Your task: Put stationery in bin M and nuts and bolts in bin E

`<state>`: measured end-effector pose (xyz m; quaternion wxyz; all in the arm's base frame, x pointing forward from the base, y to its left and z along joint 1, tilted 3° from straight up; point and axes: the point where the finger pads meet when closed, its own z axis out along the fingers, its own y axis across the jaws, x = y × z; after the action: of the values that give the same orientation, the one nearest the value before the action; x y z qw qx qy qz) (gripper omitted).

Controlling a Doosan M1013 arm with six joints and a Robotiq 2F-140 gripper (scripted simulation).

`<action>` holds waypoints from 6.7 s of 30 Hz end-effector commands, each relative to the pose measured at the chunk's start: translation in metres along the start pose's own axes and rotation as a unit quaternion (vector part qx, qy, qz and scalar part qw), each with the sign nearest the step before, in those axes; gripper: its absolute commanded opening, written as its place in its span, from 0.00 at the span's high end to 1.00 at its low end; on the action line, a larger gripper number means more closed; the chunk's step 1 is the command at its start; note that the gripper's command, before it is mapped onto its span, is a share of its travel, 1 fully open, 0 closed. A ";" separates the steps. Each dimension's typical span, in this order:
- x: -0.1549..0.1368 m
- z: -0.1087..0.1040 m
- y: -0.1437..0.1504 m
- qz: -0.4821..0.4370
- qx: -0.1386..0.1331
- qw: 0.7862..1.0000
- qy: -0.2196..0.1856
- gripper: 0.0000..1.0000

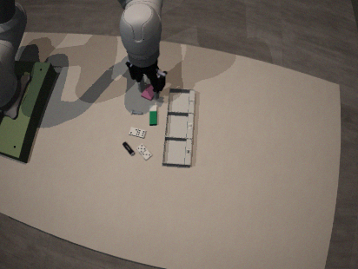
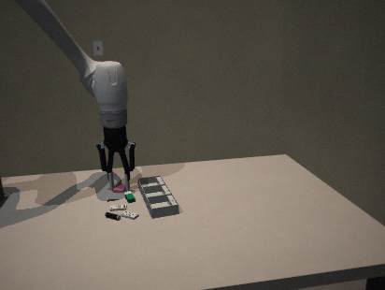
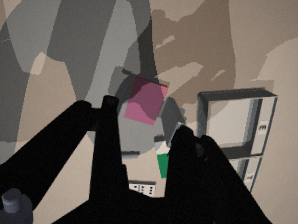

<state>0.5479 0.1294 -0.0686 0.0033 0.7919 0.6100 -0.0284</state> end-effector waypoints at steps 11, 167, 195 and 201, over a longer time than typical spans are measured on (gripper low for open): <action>0.000 0.000 0.000 0.000 0.000 1.000 0.000 0.79; -0.150 -0.026 0.172 0.554 0.000 0.832 0.000 0.79; -0.150 -0.015 0.172 0.554 0.000 0.832 0.000 0.72; -0.150 -0.015 0.172 0.554 0.000 0.832 0.000 0.72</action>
<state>0.6766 -0.0587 -0.0516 0.0185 0.9972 0.0690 -0.0218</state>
